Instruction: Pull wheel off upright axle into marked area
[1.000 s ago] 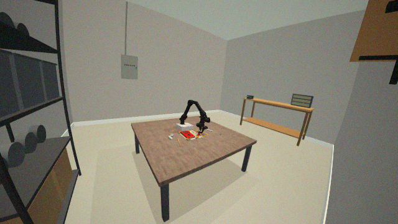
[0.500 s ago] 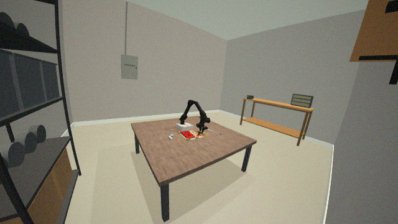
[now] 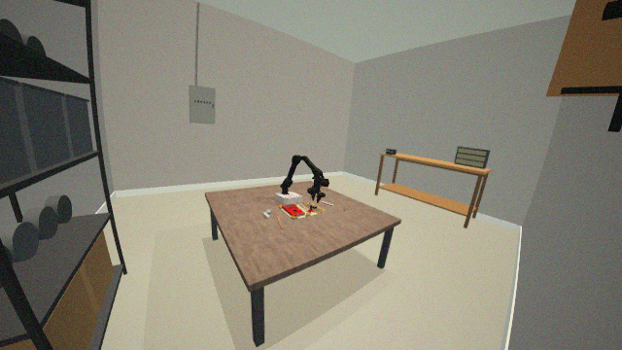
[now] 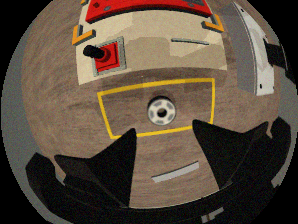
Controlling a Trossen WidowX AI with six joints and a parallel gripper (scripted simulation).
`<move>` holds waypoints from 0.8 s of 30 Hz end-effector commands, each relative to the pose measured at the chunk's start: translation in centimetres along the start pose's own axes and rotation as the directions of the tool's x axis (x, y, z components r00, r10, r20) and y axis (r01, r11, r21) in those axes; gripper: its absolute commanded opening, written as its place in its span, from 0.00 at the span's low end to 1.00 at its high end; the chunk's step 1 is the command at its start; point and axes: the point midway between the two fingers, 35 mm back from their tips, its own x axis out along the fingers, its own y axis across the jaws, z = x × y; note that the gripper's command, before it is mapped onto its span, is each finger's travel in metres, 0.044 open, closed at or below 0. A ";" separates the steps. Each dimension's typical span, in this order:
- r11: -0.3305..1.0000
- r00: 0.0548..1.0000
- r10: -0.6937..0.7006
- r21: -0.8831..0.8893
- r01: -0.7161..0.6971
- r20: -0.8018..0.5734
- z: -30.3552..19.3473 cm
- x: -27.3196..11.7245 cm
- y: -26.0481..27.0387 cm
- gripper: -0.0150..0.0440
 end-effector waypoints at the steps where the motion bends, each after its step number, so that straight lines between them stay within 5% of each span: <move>1: 1.000 1.000 -0.002 -0.005 0.002 -0.005 0.0 -1.4 -0.2 0.76; 7: 1.000 1.000 0.006 -0.006 -0.006 -0.001 1.1 -2.6 -2.4 1.00; 24: 1.000 1.000 -0.007 -0.004 0.007 -0.002 3.6 -5.9 -8.1 1.00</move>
